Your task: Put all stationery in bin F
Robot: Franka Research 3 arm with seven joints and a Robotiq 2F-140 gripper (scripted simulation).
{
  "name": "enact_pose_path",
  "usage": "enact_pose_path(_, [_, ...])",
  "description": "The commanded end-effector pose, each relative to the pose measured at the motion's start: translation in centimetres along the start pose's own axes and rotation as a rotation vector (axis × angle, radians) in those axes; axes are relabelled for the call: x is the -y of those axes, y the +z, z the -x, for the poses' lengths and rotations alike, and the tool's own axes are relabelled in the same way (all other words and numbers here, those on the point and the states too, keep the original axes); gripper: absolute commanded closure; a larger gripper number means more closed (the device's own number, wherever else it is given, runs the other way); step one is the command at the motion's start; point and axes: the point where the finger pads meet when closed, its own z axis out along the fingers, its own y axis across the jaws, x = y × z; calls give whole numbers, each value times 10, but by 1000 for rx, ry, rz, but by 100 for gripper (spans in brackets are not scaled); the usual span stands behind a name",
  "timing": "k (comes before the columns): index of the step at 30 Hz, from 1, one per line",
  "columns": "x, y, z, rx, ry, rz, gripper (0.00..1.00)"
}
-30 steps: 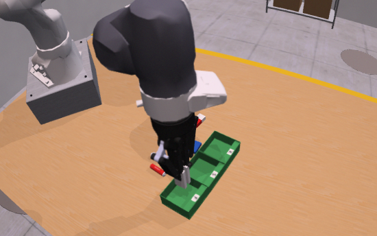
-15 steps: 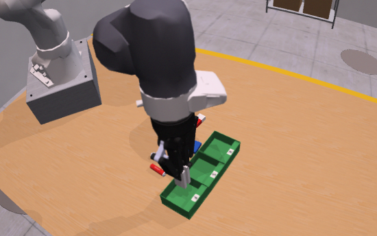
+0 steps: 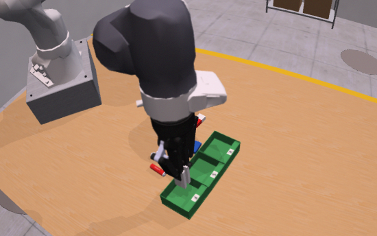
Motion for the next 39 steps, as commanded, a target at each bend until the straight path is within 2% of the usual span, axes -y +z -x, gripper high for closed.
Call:
enact_pose_path(1, [1,1,2,6,3,1,95])
enact_pose_path(17, [1,1,2,6,3,1,95])
enact_pose_path(32, [75,1,-3,6,3,1,95])
enact_pose_path(39, [84,1,-4,6,3,1,95])
